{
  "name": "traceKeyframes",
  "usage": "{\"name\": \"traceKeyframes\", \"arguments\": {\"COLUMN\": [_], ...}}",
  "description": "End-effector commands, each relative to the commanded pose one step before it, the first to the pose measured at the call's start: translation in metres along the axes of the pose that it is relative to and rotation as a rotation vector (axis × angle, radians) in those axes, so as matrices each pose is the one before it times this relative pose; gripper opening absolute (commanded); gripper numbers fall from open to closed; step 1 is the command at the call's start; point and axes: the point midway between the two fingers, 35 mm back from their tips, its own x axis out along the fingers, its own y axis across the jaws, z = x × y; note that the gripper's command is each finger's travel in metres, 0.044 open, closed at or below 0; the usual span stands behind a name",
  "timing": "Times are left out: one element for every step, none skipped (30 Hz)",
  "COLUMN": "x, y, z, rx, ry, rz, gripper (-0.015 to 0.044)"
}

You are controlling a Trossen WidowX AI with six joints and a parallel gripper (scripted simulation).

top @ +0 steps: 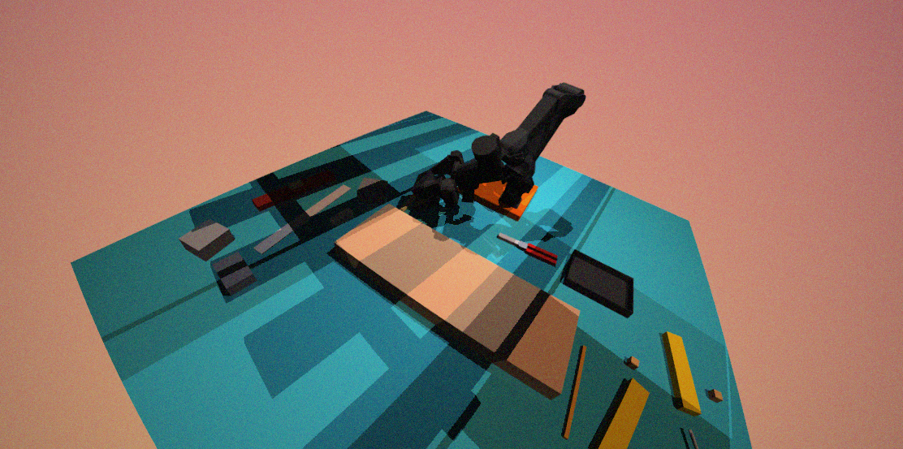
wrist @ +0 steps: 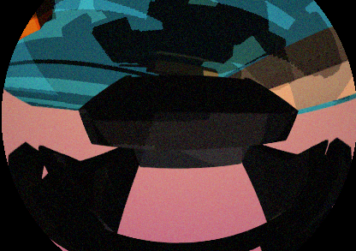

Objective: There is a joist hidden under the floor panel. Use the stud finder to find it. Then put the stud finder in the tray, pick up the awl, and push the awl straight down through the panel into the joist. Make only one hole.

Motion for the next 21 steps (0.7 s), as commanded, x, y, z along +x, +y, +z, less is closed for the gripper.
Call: {"name": "traceKeyframes", "arguments": {"x": [-0.00405, 0.00000, 0.00000, 0.00007, 0.00014, 0.00020, 0.00027, 0.00033, 0.00037, 0.00012, 0.00018, 0.00027, 0.00018, 0.00023, 0.00029, 0.00034, 0.00035, 0.00035, 0.00034, 0.00034, 0.00034], "y": [0.00023, 0.00000, 0.00000, 0.00015, 0.00031, 0.00046, 0.00062, 0.00076, 0.00088, -0.00006, -0.00009, 0.00017, 0.00047, 0.00062, 0.00078, 0.00091, 0.00097, 0.00097, 0.00097, 0.00096, 0.00096], "z": [-0.00641, 0.00000, 0.00000, 0.00008, 0.00017, 0.00025, 0.00034, 0.00042, 0.00048, 0.00024, 0.00036, 0.00056, 0.00026, 0.00034, 0.00043, 0.00051, 0.00054, 0.00055, 0.00055, 0.00055, 0.00055], "rx": [0.0151, 0.0000, 0.0000, -0.0001, -0.0001, -0.0002, -0.0003, -0.0003, -0.0004, -0.0001, -0.0001, -0.0002, -0.0004, -0.0005, -0.0007, -0.0008, -0.0008, -0.0009, -0.0009, -0.0009, -0.0008], "ry": [0.02246, 0.00000, 0.00000, -0.00013, -0.00026, -0.00040, -0.00052, -0.00064, -0.00073, -0.00007, -0.00011, -0.00013, -0.00044, -0.00057, -0.00071, -0.00082, -0.00085, -0.00085, -0.00083, -0.00081, -0.00079], "rz": [0.00164, 0.00000, 0.00000, 0.00004, 0.00007, 0.00011, 0.00014, 0.00017, 0.00019, 0.00000, 0.00000, 0.00007, 0.00017, 0.00023, 0.00028, 0.00032, 0.00034, 0.00033, 0.00033, 0.00032, 0.00031], "gripper": [0.0000, 0.0000, 0.0000, 0.0000, 0.0000, 0.0000, 0.0000, 0.0000, 0.0000, 0.0000, 0.0000, 0.0000, 0.0000, 0.0000, 0.0000, 0.0000, 0.0000, 0.0000, 0.0000, 0.0000, 0.0000]}}
